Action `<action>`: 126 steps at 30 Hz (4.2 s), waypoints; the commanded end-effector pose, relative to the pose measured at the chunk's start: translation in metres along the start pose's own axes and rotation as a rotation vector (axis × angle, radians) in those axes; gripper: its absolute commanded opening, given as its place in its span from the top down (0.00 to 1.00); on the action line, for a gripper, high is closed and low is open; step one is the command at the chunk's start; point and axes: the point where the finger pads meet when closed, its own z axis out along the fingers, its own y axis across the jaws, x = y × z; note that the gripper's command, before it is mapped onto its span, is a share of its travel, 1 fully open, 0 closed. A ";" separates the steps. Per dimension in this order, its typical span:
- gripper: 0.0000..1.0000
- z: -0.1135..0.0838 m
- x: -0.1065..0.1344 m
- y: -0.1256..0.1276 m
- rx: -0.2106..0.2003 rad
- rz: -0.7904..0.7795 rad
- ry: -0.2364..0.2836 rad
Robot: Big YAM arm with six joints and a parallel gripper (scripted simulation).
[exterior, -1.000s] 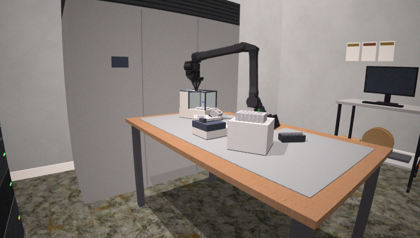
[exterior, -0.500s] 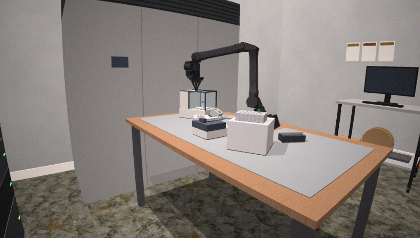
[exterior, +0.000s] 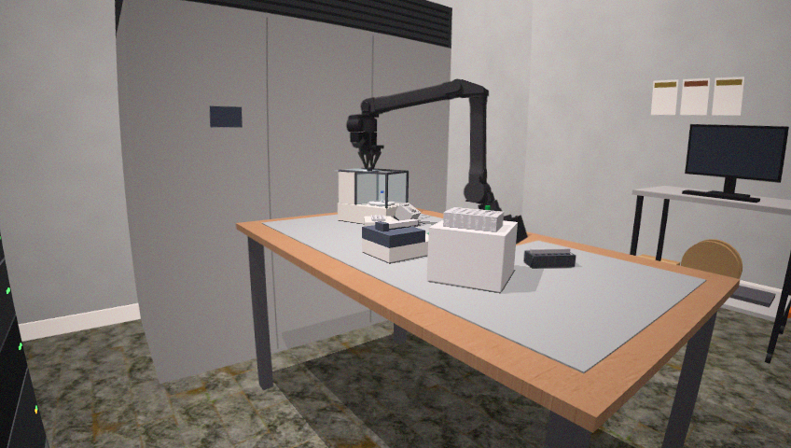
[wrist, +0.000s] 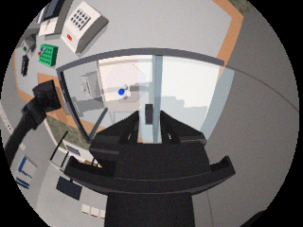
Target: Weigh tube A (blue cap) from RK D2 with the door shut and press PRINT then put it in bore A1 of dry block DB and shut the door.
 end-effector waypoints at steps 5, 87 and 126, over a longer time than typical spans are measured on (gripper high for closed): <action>0.70 -0.036 0.000 -0.013 0.057 0.003 -0.006; 0.64 -0.065 0.000 0.050 0.012 1.159 -0.012; 0.64 -0.027 0.006 0.057 -0.002 1.583 0.006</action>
